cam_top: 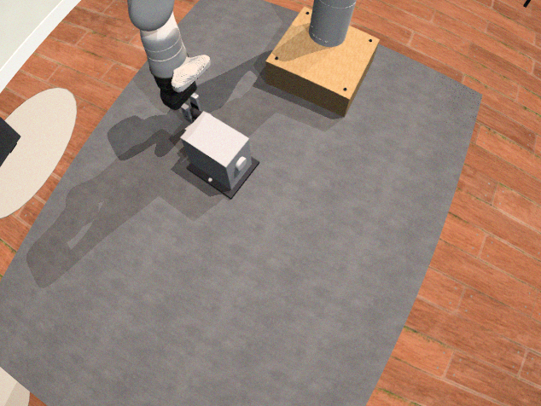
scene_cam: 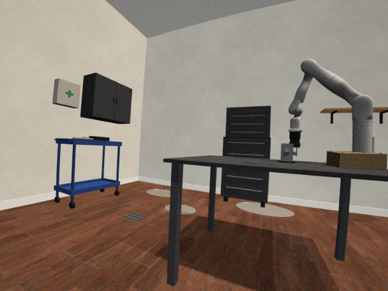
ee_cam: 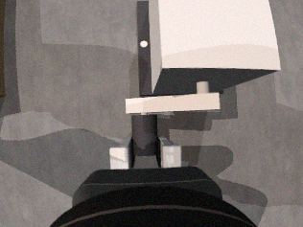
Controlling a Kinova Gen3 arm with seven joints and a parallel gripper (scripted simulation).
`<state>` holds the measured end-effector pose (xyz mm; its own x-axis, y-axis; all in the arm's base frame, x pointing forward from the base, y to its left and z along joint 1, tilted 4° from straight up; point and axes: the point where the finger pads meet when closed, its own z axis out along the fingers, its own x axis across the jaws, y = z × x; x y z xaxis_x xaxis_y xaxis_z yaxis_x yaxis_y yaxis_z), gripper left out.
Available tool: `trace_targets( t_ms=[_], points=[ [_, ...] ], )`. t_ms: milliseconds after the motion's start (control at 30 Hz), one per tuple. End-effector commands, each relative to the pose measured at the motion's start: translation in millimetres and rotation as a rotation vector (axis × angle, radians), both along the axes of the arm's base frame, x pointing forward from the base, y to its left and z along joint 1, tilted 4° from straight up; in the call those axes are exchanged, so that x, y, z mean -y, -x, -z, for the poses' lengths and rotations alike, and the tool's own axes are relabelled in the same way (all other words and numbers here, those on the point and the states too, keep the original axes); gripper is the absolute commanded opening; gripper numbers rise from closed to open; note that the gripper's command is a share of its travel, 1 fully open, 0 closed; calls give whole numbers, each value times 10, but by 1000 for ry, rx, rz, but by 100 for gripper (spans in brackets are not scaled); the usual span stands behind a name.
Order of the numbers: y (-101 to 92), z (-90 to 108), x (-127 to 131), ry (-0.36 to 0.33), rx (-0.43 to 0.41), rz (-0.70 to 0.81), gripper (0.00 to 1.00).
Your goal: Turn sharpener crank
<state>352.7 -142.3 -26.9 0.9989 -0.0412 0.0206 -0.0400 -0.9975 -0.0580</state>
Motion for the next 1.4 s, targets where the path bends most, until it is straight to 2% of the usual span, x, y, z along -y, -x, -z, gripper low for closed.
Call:
trace_targets(
  t_ms=[0,400,1367],
  points=[
    [28,-75,-14,-3,0,-11,0],
    [31,-194,-2,-2,3,-11,0],
    [34,-194,-2,-2,2,-11,0]
  ],
)
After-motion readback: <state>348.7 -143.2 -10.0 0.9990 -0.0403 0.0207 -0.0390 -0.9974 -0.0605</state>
